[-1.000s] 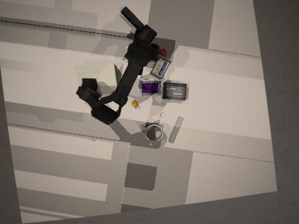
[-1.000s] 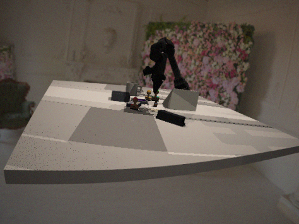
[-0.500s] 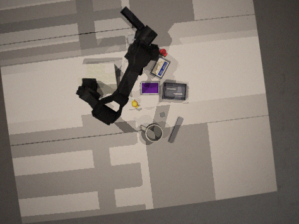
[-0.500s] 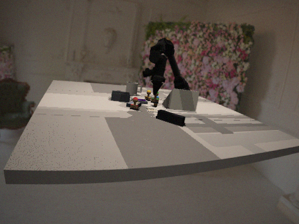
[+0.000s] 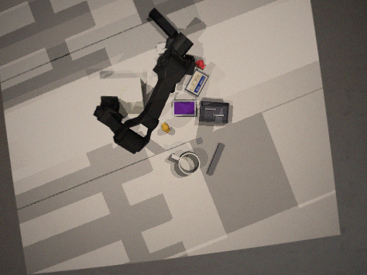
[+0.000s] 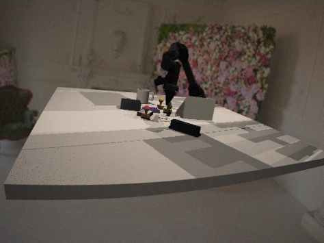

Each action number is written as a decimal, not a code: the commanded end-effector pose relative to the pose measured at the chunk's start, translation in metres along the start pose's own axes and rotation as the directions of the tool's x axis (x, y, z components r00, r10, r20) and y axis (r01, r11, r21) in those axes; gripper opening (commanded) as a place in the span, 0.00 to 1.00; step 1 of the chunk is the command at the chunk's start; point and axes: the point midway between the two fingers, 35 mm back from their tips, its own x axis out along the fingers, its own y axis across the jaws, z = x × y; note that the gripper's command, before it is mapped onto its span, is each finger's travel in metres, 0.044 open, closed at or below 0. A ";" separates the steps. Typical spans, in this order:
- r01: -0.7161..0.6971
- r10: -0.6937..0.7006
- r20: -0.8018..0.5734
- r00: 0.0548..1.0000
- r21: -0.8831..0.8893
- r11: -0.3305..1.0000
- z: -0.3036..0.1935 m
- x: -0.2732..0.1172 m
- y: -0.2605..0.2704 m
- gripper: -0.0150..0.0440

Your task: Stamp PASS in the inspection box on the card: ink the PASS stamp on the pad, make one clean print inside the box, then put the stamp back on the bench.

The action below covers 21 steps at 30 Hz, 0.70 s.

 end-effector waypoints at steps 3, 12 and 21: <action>0.006 -0.005 0.003 1.000 -0.006 1.000 -0.001 0.005 -0.002 0.25; 0.006 -0.006 0.004 1.000 -0.006 1.000 -0.001 0.011 -0.003 0.25; 0.006 -0.006 0.005 1.000 -0.005 1.000 -0.002 0.017 -0.004 0.25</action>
